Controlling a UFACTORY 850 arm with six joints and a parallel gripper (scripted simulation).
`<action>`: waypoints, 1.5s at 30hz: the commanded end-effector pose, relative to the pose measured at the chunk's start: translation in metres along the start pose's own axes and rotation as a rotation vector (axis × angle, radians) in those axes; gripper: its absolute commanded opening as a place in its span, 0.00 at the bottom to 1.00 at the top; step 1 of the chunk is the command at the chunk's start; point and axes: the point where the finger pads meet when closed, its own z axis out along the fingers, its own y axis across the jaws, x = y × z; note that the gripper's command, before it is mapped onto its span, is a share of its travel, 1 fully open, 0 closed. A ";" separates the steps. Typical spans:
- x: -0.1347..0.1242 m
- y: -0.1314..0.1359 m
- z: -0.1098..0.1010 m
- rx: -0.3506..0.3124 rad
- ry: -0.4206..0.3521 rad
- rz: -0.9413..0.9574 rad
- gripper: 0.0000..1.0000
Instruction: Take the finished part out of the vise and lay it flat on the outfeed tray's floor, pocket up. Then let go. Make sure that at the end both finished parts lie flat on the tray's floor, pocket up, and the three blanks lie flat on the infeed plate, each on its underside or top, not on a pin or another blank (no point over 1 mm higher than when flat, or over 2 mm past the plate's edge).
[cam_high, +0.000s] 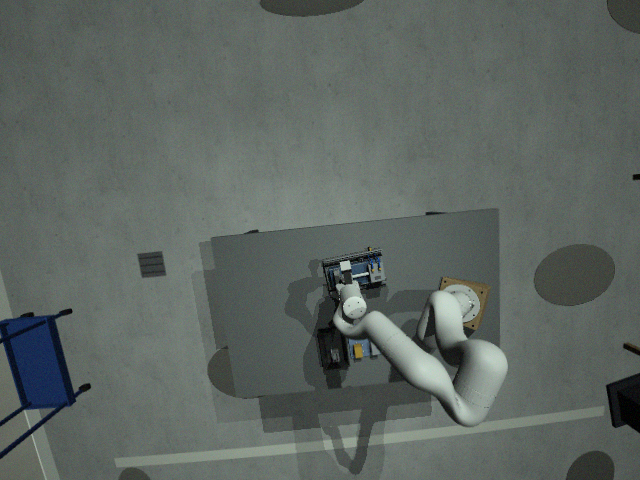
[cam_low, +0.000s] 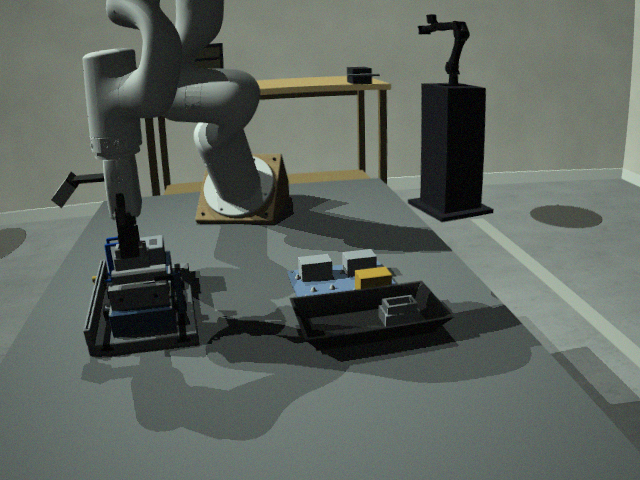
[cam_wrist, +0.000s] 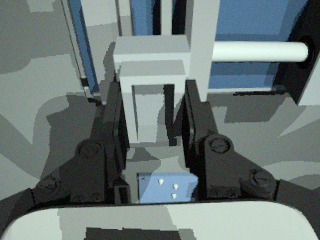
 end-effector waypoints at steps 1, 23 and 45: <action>0.000 -0.001 -0.004 0.001 0.001 0.000 0.00; -0.002 -0.002 -0.007 0.001 0.001 -0.029 0.00; -0.056 -0.022 -0.007 0.004 0.002 -0.567 0.00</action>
